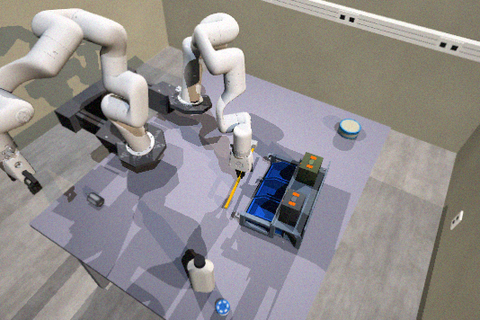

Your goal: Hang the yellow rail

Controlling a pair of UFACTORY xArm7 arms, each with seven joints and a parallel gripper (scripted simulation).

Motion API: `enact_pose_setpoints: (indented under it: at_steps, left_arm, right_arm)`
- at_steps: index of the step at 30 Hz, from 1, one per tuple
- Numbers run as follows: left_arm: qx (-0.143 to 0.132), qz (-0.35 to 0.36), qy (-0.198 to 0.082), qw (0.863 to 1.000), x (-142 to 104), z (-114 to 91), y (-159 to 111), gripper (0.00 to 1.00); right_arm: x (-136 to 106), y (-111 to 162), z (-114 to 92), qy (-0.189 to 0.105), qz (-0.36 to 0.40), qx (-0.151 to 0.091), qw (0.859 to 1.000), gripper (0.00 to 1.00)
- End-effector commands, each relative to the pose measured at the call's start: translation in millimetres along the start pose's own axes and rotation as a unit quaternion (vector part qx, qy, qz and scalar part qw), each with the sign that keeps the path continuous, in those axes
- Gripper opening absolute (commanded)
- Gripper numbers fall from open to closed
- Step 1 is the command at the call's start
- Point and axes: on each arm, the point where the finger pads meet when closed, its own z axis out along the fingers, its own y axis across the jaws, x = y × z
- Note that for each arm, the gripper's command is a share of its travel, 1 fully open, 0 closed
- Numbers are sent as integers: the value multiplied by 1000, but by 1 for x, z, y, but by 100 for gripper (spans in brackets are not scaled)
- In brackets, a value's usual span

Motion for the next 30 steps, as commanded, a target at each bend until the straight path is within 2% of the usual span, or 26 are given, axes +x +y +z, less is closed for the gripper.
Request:
enact_pose_setpoints:
  at_steps: [1, 8, 17, 30]
  left_arm:
    - [-2, 0, -2, 1000, -2, -16, 1, 0]
    - [-2, 0, -2, 1000, -2, -38, 1, 0]
    - [-2, 0, -2, 1000, -2, -54, 1, 0]
    - [-2, 0, -2, 1000, -2, -62, 1, 0]
  right_arm:
    - [1, 0, -2, 2, 0, 0, 1000, 100]
    - [1, 0, -2, 2, 0, 0, 1000, 100]
    - [1, 0, -2, 2, 0, 0, 1000, 100]
    - [1, 0, -2, 2, 0, 0, 1000, 100]
